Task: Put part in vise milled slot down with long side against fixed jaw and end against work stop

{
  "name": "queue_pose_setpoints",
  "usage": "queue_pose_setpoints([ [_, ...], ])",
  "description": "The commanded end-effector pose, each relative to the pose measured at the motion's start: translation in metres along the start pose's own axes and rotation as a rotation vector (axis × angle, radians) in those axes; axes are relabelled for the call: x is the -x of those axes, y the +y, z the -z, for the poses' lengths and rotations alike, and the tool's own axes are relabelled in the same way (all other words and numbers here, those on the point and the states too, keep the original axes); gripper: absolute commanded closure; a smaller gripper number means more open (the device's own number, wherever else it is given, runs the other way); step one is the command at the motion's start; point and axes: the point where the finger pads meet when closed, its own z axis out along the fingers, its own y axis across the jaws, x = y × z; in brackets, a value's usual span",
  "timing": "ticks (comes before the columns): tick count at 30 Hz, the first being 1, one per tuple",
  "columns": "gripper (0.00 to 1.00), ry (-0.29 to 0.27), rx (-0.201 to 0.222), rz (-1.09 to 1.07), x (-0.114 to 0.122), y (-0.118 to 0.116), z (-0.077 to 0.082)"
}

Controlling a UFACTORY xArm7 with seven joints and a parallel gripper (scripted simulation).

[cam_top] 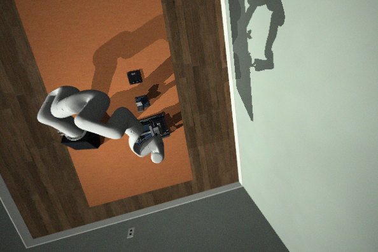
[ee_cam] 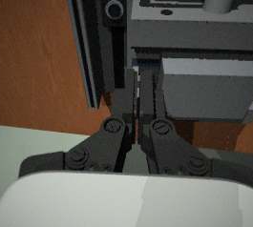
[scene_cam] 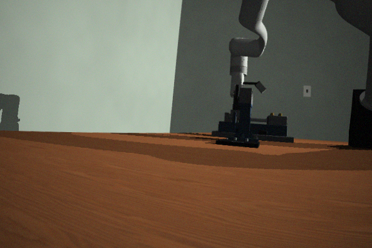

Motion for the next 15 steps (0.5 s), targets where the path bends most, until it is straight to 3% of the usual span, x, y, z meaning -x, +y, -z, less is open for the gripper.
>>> queue_pose_setpoints([
  [1, 1.0, -0.002, 0.003, 0.0, 0.001, -0.008, 0.002],
  [15, 1.0, -0.002, 0.003, 0.0, 0.001, -0.023, 0.002],
])
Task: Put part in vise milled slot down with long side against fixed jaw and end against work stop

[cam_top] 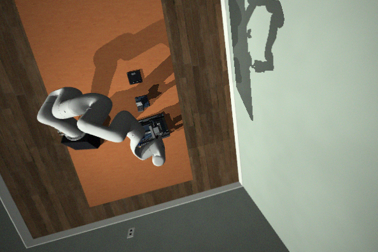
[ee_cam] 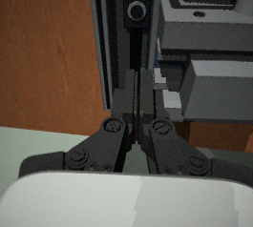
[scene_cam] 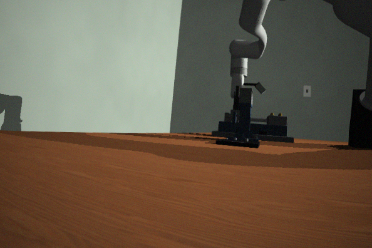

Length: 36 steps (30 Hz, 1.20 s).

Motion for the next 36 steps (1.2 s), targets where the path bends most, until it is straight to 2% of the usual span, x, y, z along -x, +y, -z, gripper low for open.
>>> queue_pose_setpoints([
  [1, 1.0, -0.003, -0.005, 0.0, 0.001, -0.004, 0.003],
  [15, 1.0, -0.003, -0.005, 0.0, 0.001, -0.004, 0.008],
  [36, 1.0, -0.003, -0.005, 0.0, 0.001, -0.004, 0.051],
])
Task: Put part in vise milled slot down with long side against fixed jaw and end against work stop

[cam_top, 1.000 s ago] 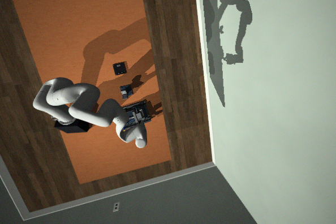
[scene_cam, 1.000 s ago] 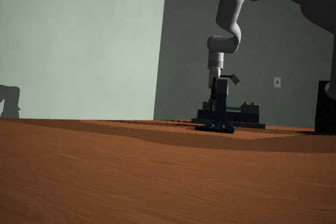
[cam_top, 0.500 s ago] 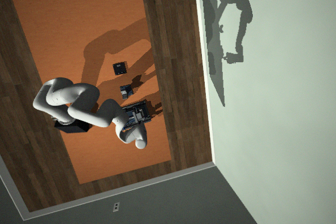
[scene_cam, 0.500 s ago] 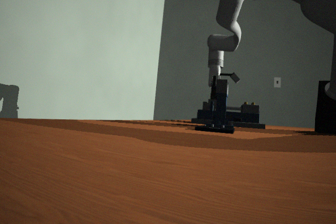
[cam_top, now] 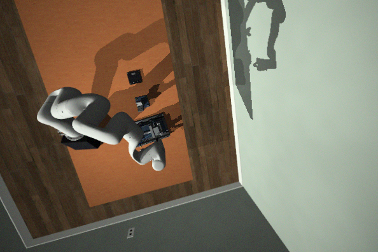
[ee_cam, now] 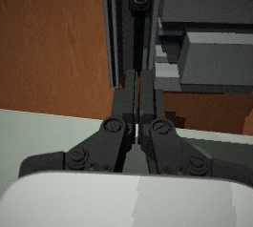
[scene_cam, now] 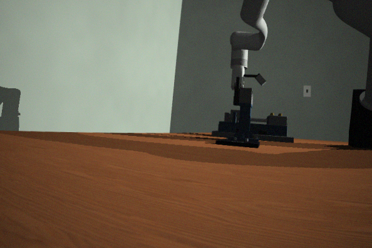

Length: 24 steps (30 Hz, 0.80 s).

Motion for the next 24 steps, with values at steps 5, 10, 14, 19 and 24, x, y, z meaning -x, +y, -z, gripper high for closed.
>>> queue_pose_setpoints([
  [5, 1.0, -0.004, -0.005, 0.0, 0.001, -0.001, 0.021],
  [10, 1.0, -0.004, -0.005, 0.0, 0.001, -0.001, 0.025],
  [14, 1.0, -0.004, -0.005, 0.0, 0.001, -0.001, 0.026],
  [19, 1.0, -0.004, -0.005, 0.0, 0.001, -0.001, 0.027],
  [24, 1.0, -0.004, -0.005, 0.0, 0.001, -0.001, 0.027],
])
